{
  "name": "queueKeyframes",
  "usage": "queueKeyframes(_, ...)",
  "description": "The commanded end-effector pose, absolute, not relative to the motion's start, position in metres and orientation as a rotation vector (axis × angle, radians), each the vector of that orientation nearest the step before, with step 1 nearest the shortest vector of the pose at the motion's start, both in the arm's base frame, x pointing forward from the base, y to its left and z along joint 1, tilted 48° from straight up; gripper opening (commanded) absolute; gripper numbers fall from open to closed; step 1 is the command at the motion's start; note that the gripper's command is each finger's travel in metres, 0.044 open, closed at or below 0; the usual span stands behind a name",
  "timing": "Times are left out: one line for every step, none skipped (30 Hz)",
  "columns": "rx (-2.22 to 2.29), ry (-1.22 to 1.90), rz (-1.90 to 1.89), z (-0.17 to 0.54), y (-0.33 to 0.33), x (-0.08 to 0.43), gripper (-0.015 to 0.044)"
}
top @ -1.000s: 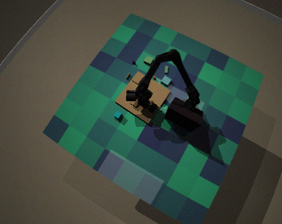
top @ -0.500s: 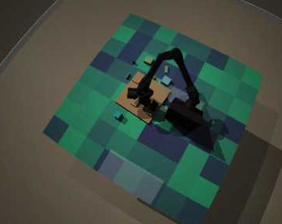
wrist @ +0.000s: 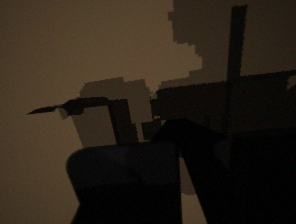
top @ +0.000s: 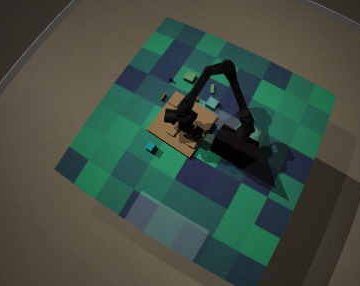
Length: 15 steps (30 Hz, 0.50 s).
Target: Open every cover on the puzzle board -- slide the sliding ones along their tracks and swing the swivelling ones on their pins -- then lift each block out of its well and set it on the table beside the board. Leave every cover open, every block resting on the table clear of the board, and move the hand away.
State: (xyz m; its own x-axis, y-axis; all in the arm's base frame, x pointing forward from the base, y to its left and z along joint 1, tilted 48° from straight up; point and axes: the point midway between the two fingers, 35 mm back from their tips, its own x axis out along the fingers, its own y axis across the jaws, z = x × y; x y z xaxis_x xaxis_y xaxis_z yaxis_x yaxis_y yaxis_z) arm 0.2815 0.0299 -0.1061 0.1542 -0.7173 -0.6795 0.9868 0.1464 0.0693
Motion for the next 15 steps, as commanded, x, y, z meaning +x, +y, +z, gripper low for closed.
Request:
queueKeyframes(0.585, 0.558, -1.321, -0.101, 0.026, 0.284, 0.0)
queueKeyframes(0.585, 0.558, -1.321, -0.1, 0.026, 0.284, 0.0)
queueKeyframes(0.585, 0.558, -1.321, -0.099, 0.025, 0.284, 0.0)
queueKeyframes(0.584, 0.558, -1.321, -0.099, 0.024, 0.284, 0.0)
queueKeyframes(0.584, 0.558, -1.321, -0.098, 0.023, 0.284, 0.0)
queueKeyframes(0.584, 0.558, -1.321, -0.097, 0.023, 0.284, 0.0)
queueKeyframes(0.584, 0.558, -1.321, -0.097, 0.022, 0.284, 0.0)
queueKeyframes(0.584, 0.558, -1.321, -0.096, 0.021, 0.284, 0.0)
queueKeyframes(0.584, 0.558, -1.321, -0.095, 0.021, 0.284, 0.0)
queueKeyframes(0.584, 0.558, -1.321, -0.094, 0.02, 0.284, 0.0)
queueKeyframes(0.584, 0.558, -1.321, -0.094, 0.019, 0.284, 0.0)
queueKeyframes(0.584, 0.558, -1.321, -0.093, 0.018, 0.284, 0.0)
queueKeyframes(0.584, 0.558, -1.321, -0.092, 0.018, 0.284, 0.0)
queueKeyframes(0.584, 0.558, -1.321, -0.092, 0.017, 0.284, 0.0)
queueKeyframes(0.584, 0.558, -1.321, -0.091, 0.016, 0.284, 0.0)
